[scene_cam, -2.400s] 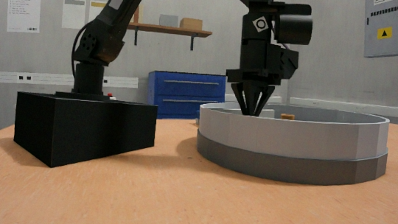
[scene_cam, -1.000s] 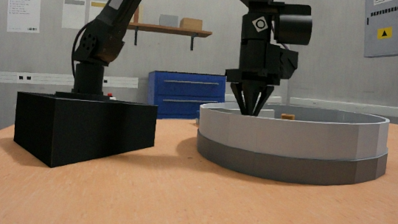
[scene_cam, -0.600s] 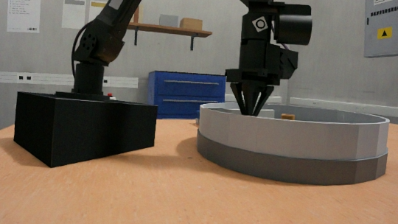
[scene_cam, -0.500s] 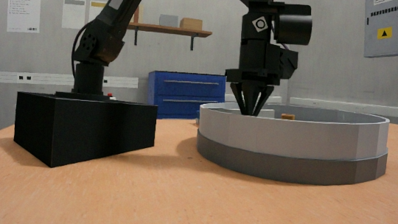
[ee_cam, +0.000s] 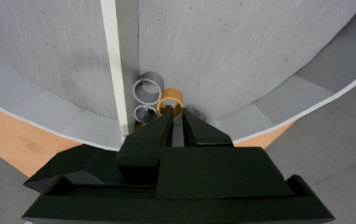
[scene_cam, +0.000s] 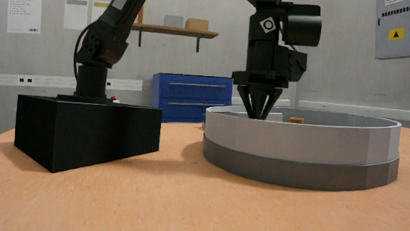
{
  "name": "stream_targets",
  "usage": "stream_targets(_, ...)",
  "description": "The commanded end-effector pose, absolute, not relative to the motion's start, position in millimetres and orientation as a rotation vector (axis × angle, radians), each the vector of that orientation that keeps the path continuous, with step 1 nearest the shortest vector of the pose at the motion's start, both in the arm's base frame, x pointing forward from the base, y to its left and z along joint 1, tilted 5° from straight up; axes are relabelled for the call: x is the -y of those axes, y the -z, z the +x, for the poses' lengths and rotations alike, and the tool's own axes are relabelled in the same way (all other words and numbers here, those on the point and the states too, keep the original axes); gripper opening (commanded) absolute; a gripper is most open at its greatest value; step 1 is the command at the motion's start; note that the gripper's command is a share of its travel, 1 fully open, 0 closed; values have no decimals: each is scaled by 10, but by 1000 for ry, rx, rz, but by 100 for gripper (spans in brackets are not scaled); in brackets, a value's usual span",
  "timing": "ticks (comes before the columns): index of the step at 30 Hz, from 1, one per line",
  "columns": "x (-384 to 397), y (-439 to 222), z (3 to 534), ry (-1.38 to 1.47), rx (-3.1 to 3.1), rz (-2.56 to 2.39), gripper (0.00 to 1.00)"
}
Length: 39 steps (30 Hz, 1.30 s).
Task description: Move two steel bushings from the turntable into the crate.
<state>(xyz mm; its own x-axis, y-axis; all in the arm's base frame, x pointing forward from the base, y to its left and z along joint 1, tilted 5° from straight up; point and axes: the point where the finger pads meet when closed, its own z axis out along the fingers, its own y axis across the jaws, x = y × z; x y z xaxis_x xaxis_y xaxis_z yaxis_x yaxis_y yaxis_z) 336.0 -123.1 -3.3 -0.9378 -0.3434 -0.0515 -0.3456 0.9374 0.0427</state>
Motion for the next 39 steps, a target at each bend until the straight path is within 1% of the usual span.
stream_targets(1, 1318, -185, 3496, -44, -2985, -520, 12)
stream_targets(39, 1334, -217, 3527, -45, -2986, -520, 12)
